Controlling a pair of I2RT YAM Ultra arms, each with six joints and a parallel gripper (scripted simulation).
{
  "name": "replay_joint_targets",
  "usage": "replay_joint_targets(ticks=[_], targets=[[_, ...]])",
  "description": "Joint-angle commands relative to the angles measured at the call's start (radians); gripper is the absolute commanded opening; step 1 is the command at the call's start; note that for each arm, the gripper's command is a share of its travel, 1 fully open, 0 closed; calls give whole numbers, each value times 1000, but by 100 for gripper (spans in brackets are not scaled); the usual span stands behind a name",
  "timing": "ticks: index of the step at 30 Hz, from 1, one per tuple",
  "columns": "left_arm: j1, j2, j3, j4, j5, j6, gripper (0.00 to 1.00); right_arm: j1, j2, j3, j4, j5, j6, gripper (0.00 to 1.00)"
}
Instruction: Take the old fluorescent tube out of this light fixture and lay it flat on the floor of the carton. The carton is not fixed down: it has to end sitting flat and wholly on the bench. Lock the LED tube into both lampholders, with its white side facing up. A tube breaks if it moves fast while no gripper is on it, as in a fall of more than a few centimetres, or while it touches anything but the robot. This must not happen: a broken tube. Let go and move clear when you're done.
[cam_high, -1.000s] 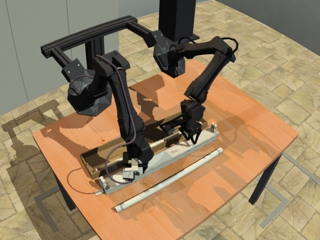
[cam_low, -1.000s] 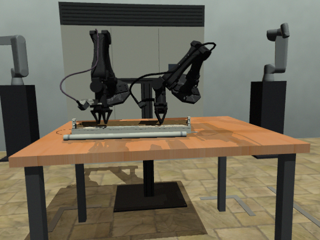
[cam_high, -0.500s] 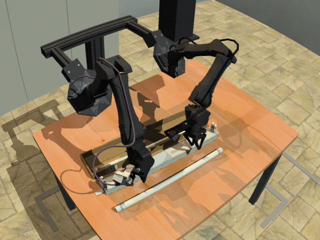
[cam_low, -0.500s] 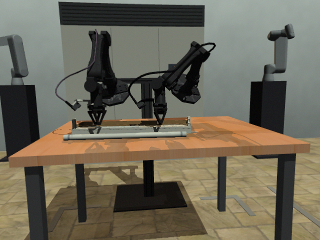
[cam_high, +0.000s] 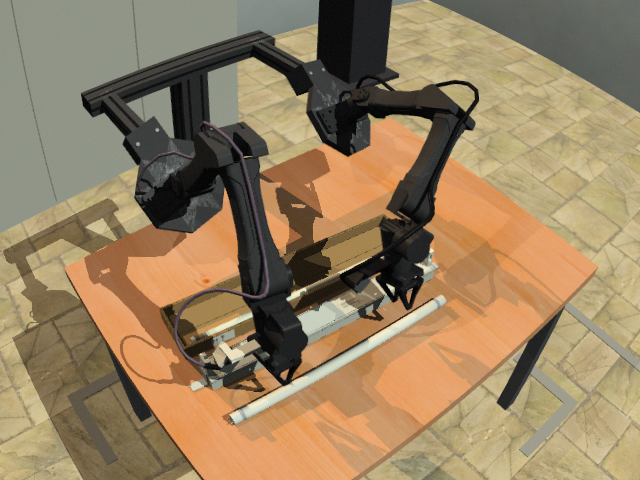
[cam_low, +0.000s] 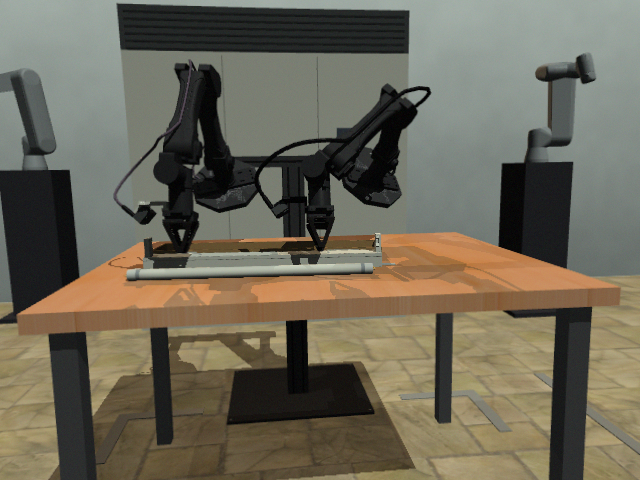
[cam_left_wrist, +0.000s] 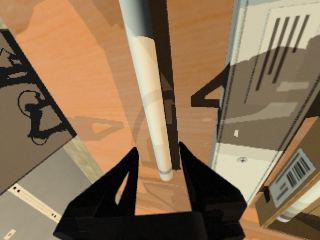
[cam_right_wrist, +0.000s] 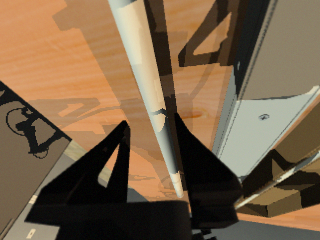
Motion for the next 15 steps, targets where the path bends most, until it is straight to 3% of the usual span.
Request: replay_joint_targets(ticks=[1, 3, 15], targets=[[-28, 17, 39, -51, 11, 3, 49, -18, 19, 41, -50, -5, 75, 49], [-26, -3, 42, -31, 3, -11, 49, -19, 14, 45, -43, 19, -2, 49], [15, 54, 66, 16, 27, 27, 49, -5, 44, 28, -6, 20, -5, 49]])
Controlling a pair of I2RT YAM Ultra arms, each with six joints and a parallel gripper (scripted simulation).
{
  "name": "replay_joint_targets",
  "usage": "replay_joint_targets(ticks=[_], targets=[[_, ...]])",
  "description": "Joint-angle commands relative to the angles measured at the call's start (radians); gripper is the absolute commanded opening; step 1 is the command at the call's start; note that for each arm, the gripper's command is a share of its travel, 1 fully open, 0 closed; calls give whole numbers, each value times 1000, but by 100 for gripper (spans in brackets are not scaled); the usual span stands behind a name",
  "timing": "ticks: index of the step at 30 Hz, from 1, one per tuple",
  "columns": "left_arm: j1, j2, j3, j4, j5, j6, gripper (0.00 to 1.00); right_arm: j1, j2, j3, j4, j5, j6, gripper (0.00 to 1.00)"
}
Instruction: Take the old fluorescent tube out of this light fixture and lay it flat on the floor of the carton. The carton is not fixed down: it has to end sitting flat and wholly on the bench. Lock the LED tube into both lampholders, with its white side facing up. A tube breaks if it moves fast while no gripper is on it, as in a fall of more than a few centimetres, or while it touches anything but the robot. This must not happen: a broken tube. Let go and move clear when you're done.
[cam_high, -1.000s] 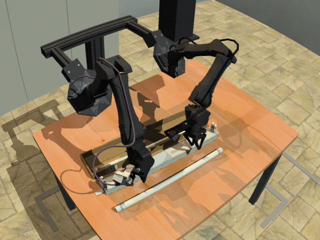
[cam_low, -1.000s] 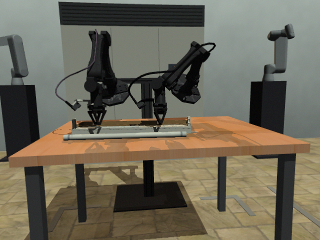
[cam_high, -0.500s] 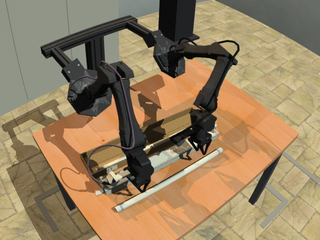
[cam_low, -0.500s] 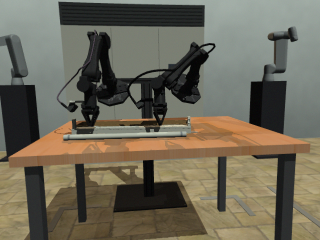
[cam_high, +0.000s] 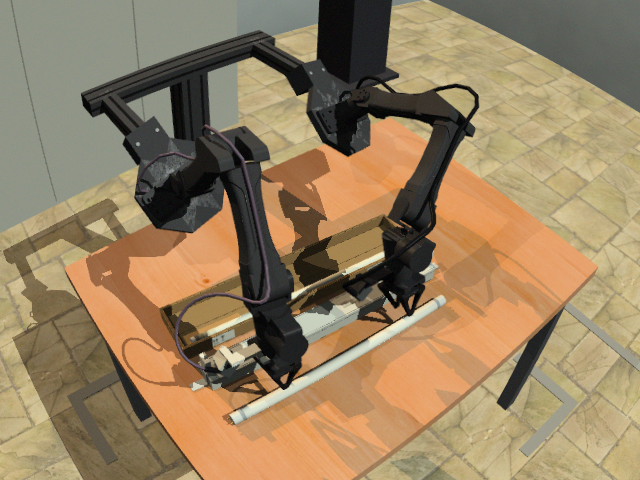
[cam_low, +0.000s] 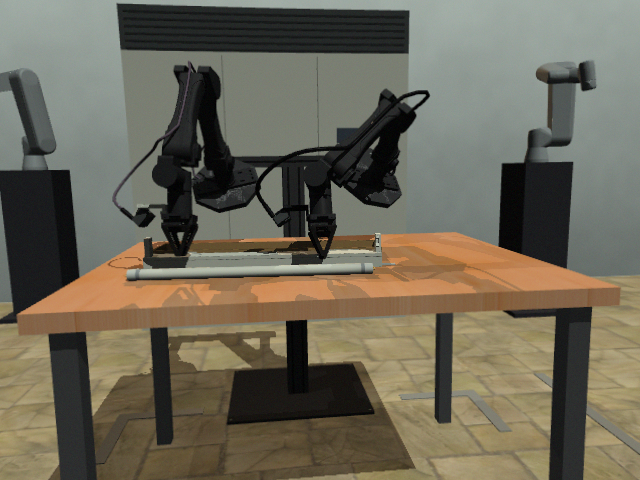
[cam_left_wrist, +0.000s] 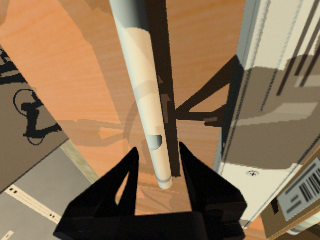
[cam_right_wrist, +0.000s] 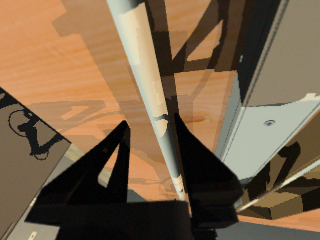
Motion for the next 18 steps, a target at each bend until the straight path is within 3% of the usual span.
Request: replay_joint_targets(ticks=[1, 13, 18], targets=[[-29, 19, 40, 17, 22, 21, 49, 4, 28, 7, 41, 21, -11, 49], [28, 101, 110, 78, 65, 67, 49, 22, 126, 43, 124, 26, -13, 49], [16, 69, 109, 32, 57, 49, 49, 8, 150, 55, 129, 27, -14, 49]])
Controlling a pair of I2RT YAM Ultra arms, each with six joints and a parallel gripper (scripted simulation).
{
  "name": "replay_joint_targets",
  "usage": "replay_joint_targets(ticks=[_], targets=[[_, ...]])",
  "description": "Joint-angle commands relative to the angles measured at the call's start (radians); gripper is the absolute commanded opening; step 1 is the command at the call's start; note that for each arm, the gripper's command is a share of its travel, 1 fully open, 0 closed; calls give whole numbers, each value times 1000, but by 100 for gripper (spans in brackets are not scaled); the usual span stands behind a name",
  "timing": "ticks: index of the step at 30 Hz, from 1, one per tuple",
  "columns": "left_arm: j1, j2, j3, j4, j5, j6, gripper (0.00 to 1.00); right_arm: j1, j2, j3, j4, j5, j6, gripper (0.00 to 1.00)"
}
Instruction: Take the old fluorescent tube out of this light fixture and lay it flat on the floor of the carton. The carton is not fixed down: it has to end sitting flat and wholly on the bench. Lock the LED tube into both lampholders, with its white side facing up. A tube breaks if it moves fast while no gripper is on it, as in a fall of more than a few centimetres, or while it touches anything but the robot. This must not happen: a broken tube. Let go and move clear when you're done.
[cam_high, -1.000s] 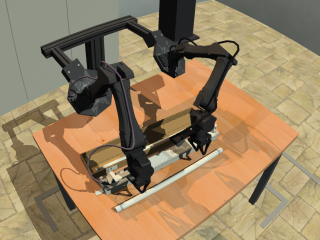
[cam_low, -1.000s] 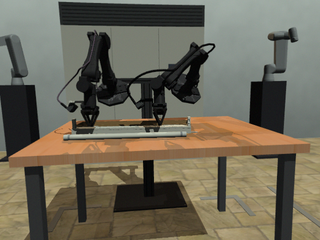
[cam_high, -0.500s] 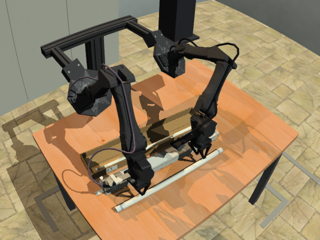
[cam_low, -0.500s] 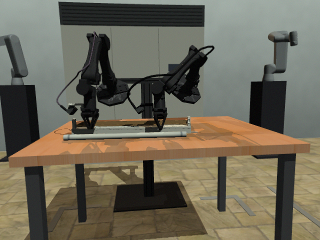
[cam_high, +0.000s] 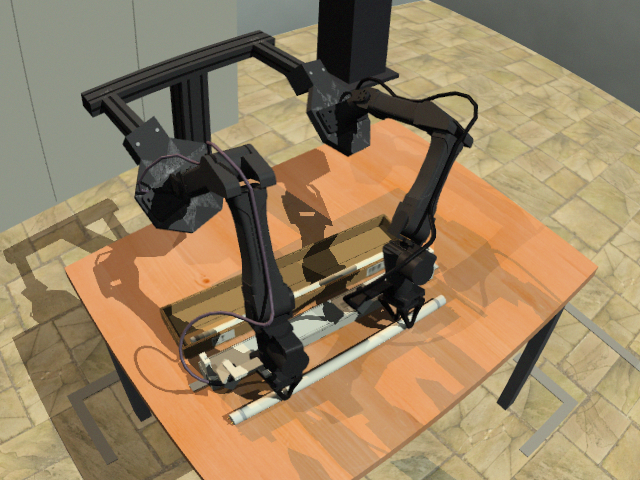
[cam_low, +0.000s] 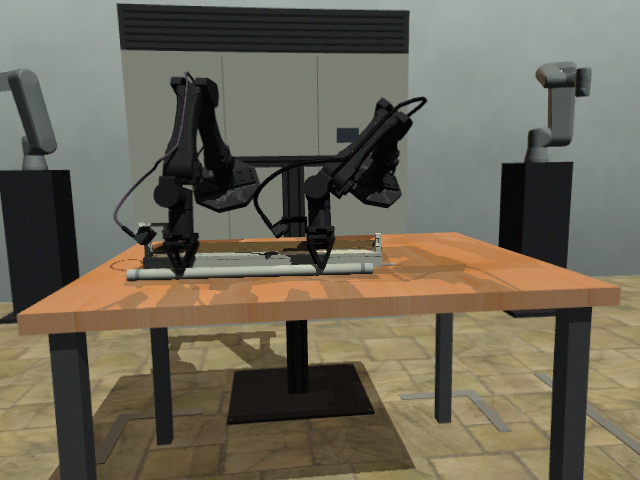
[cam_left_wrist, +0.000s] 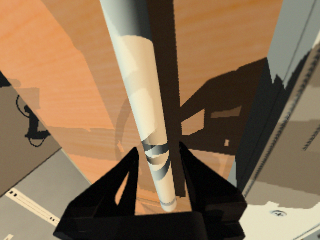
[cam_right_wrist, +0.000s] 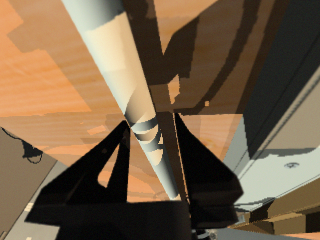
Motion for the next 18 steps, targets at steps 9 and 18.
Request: replay_joint_targets(ticks=[9, 18], targets=[[-27, -28, -9, 11, 17, 9, 49, -12, -12, -9, 0, 21, -10, 49], [-27, -20, 3, -9, 17, 2, 11, -11, -25, 19, -7, 21, -10, 49]])
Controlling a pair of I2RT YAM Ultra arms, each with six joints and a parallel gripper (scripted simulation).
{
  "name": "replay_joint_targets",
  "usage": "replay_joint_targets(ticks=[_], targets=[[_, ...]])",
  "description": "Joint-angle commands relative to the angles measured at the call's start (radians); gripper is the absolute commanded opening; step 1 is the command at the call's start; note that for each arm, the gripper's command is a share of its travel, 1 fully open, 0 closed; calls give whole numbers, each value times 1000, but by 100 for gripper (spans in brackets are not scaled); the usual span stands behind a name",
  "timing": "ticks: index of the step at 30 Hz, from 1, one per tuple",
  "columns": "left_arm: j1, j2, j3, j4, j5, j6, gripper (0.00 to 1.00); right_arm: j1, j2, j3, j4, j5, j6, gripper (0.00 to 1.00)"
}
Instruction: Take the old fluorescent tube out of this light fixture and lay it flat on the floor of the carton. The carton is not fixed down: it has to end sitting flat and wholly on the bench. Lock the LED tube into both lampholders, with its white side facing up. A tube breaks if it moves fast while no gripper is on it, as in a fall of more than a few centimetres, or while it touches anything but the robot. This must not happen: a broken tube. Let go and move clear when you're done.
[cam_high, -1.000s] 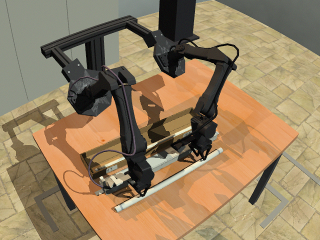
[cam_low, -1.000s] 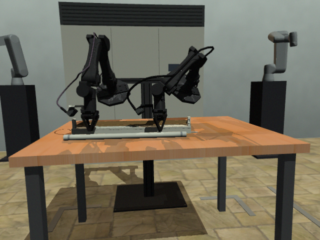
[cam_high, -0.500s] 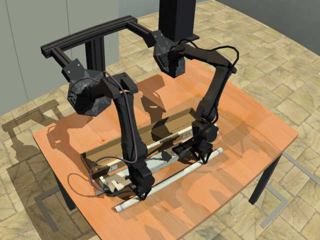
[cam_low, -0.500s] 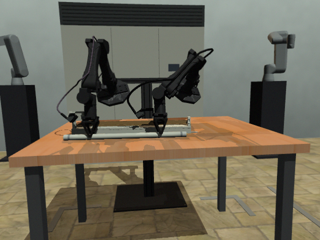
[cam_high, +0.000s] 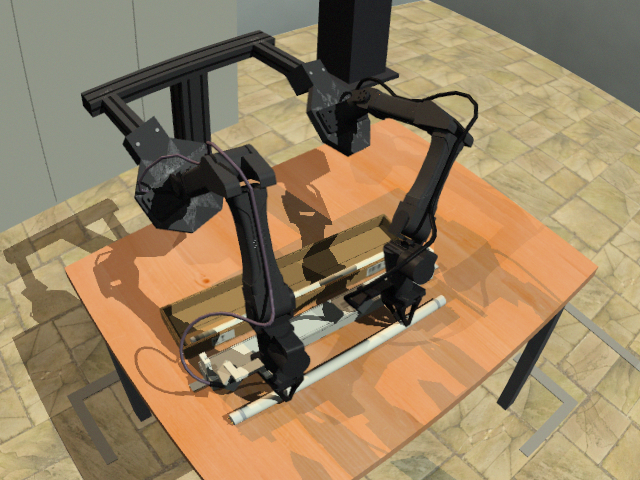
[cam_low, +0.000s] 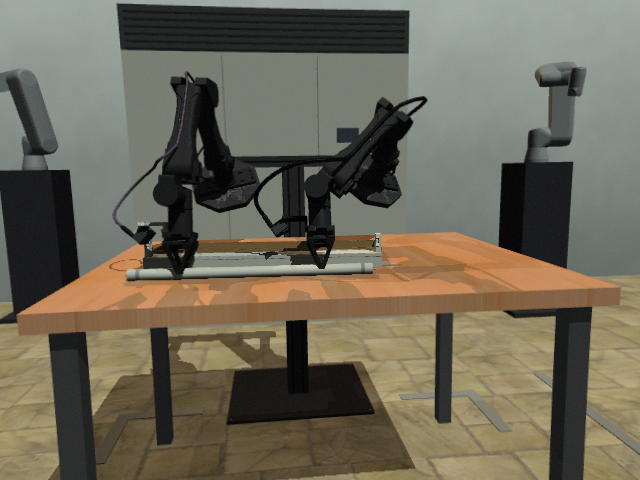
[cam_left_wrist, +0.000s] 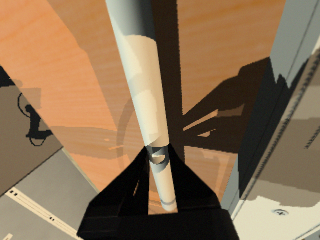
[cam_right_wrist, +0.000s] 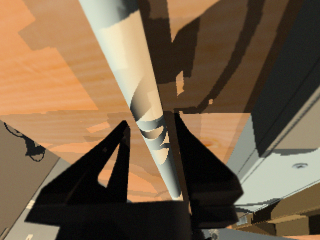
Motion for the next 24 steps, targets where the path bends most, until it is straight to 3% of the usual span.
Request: replay_joint_targets(ticks=[1, 10, 11, 24], targets=[[-27, -15, 7, -16, 11, 0, 11, -11, -26, 5, -9, 21, -9, 49], [-27, -15, 7, -16, 11, 0, 11, -11, -26, 5, -9, 21, -9, 49], [-27, -15, 7, -16, 11, 0, 11, -11, -26, 5, -9, 21, -9, 11], [-27, -15, 7, -16, 11, 0, 11, -12, -13, 5, -7, 21, -8, 11]])
